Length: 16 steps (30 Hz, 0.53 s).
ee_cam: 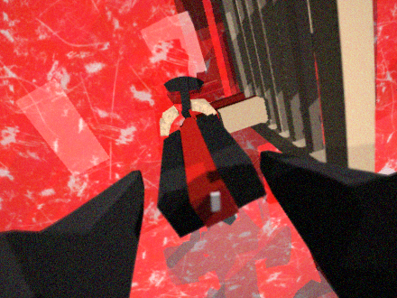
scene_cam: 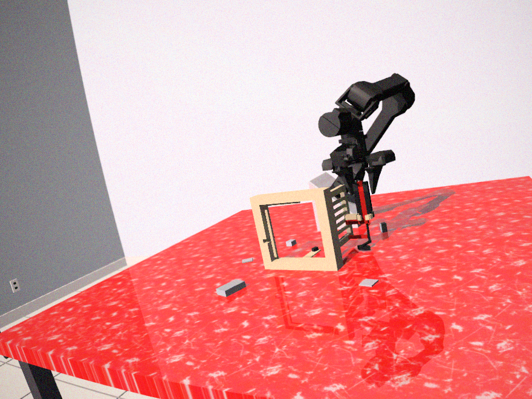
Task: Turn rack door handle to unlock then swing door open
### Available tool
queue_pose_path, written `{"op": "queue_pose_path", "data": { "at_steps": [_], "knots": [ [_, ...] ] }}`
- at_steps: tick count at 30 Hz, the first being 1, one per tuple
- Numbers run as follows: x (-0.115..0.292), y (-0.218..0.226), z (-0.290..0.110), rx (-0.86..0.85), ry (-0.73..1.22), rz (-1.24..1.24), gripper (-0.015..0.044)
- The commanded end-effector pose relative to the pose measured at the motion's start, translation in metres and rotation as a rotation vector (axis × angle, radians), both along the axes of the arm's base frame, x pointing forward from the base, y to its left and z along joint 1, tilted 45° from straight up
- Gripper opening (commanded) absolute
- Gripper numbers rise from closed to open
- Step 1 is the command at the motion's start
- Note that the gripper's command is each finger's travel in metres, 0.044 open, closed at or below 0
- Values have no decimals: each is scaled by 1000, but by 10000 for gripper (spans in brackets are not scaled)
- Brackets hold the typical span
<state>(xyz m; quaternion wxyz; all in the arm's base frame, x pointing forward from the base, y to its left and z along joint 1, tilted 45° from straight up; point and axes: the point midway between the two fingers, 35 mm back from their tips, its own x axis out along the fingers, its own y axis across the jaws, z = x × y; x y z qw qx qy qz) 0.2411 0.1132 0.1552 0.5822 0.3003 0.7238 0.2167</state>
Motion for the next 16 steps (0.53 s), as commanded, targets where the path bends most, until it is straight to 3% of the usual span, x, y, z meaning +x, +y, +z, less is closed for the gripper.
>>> {"op": "queue_pose_path", "data": {
  "at_steps": [1,16],
  "knots": [
    [3,-6,6,-6,-7,-6,294],
    [6,-23,23,-11,-5,-35,294]
  ]
}}
